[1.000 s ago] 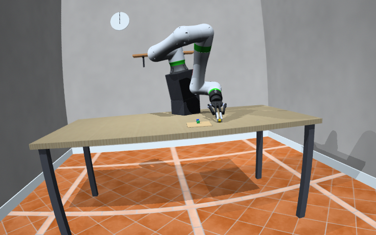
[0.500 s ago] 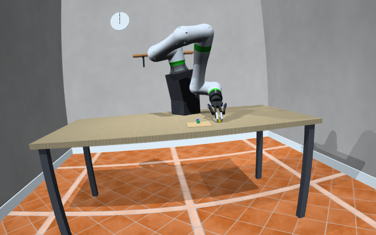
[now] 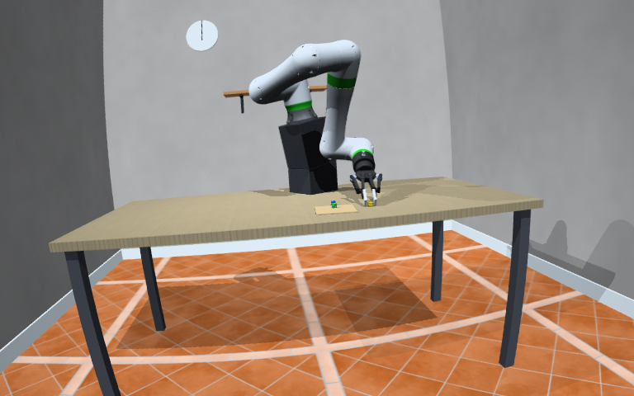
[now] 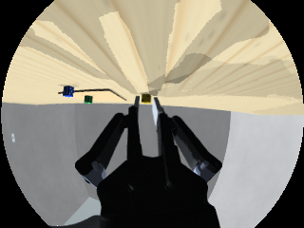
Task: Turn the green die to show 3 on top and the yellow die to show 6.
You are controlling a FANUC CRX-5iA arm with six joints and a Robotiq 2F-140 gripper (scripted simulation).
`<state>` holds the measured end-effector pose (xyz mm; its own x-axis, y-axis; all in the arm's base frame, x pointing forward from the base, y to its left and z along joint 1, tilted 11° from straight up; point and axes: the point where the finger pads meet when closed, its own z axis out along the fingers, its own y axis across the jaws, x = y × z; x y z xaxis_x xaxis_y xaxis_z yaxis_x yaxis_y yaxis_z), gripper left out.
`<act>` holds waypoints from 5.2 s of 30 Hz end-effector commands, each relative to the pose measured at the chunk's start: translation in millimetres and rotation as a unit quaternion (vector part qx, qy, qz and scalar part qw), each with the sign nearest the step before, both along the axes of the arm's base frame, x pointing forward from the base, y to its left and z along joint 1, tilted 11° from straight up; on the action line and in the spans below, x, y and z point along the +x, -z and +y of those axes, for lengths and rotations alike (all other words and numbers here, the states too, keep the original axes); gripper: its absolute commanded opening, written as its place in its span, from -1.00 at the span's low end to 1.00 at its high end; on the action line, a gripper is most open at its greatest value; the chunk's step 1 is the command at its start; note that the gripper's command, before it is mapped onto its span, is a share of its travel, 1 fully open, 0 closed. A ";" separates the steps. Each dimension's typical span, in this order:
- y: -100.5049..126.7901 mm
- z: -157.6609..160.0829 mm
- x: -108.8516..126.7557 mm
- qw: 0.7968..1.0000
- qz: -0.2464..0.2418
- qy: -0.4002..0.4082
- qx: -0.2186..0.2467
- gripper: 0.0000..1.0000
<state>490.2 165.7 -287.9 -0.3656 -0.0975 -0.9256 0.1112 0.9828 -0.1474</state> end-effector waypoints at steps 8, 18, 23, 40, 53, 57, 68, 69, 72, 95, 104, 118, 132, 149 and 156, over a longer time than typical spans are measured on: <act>-0.1 0.0 0.0 1.000 0.000 0.000 0.000 -0.63; -0.1 0.0 0.0 1.000 0.000 0.000 0.000 -0.63; -0.1 0.0 0.0 1.000 0.000 0.000 0.000 -0.63; -4.2 1.9 -11.1 1.000 0.000 0.000 0.000 -0.63; -16.5 7.5 -43.7 1.000 0.000 0.000 0.000 -0.63; -17.5 7.9 -46.2 1.000 0.000 0.000 0.000 -0.63; -30.3 10.0 -47.7 1.000 0.000 0.000 0.000 -0.63; -34.2 10.6 -48.1 1.000 0.000 0.000 0.000 -0.63; -47.6 12.8 -49.6 1.000 0.000 0.000 0.000 -0.63; -83.8 0.9 -35.7 0.999 -0.003 0.025 -0.037 -0.63; -112.2 -63.5 9.8 0.979 0.025 0.130 -0.154 -0.63; -133.2 -129.7 22.5 0.931 0.144 0.249 -0.225 -0.63; -125.8 -141.1 2.7 0.881 0.330 0.286 -0.184 -0.63; -115.3 -51.9 -2.9 0.856 0.487 0.172 -0.029 -0.63; -126.2 2.9 9.5 0.856 0.506 0.097 0.040 -0.63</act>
<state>494.9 141.5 -166.2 -0.9763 0.1139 -0.1842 0.1649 0.9423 -0.2913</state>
